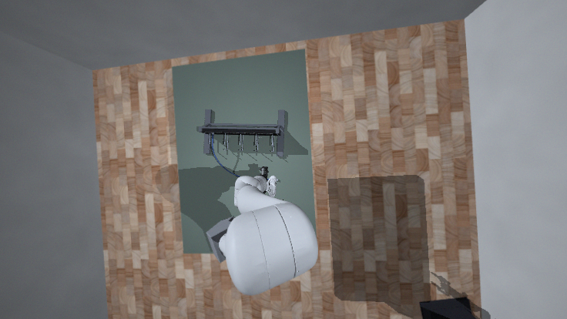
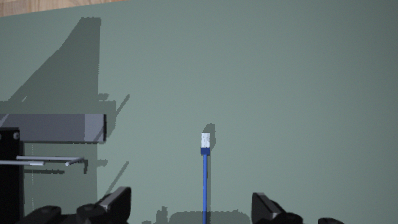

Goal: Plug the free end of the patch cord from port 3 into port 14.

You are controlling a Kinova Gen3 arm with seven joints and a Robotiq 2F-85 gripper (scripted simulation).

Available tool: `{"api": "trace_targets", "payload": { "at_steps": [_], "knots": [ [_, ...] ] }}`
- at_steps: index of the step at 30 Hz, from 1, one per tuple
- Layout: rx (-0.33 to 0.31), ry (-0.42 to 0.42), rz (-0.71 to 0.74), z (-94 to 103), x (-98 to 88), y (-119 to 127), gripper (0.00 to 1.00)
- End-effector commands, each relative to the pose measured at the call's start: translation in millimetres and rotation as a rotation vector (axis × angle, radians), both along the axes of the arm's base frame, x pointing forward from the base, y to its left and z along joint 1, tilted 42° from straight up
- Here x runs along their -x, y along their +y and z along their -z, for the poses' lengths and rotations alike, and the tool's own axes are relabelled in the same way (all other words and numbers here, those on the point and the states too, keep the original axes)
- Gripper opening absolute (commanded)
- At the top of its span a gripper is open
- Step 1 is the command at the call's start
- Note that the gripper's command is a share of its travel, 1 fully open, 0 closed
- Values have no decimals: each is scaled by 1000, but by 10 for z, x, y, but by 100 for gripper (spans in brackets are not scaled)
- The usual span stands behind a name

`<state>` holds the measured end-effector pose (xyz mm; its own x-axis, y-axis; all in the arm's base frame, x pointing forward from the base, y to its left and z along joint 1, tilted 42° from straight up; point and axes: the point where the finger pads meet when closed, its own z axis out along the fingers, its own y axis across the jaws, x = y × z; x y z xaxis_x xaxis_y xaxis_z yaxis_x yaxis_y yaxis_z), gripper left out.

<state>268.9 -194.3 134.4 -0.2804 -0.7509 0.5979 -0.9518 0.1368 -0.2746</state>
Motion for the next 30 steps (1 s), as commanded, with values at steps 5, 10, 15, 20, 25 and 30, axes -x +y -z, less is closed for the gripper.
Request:
{"api": "trace_targets", "payload": {
  "at_steps": [5, 10, 15, 20, 25, 30],
  "knots": [
    [-3, 2, -3, -14, 67, -12, 100],
    [-4, 4, -5, -20, 100, -21, 100],
    [-5, 6, -8, -25, 126, -28, 100],
    [-5, 7, -9, -28, 147, -33, 100],
    [-5, 7, -9, -28, 147, -33, 100],
    [-5, 7, -9, -28, 147, -33, 100]
  ]
}}
